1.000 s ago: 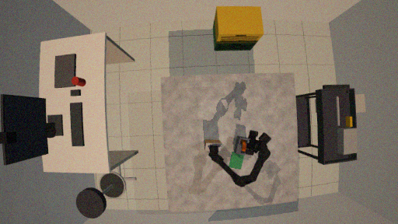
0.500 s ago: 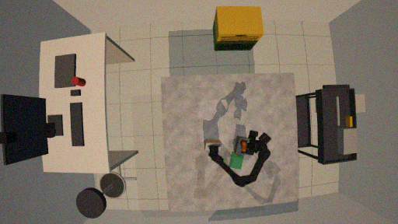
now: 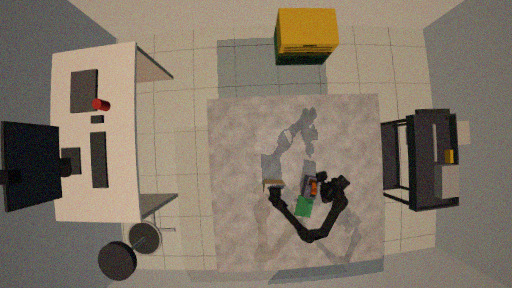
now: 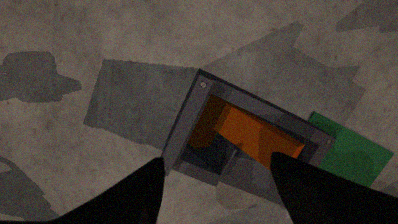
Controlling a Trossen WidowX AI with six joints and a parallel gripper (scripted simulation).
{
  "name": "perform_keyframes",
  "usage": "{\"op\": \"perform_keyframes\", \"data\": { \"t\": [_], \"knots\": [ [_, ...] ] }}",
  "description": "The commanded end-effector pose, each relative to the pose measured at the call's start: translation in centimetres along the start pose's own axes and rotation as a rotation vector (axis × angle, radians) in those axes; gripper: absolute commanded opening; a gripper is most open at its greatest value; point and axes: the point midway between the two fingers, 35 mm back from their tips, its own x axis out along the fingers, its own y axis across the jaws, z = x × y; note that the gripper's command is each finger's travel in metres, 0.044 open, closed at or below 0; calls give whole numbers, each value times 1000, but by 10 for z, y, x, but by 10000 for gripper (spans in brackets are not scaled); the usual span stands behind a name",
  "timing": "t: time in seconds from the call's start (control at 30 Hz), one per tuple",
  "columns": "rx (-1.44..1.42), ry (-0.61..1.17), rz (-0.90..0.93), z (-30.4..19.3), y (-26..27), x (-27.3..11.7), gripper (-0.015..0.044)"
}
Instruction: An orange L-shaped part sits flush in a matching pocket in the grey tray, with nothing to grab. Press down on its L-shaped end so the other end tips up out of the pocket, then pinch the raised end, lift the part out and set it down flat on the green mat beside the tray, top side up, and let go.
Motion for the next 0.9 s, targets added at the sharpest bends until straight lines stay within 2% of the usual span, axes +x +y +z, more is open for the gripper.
{"op": "perform_keyframes", "data": {
  "t": [0.0,0.27,0.87],
  "knots": [
    [-444,17,-6,-11,-24,2,280],
    [-1083,28,4,-24,-54,2,280],
    [-1097,28,4,-24,-55,8,280]
  ]
}}
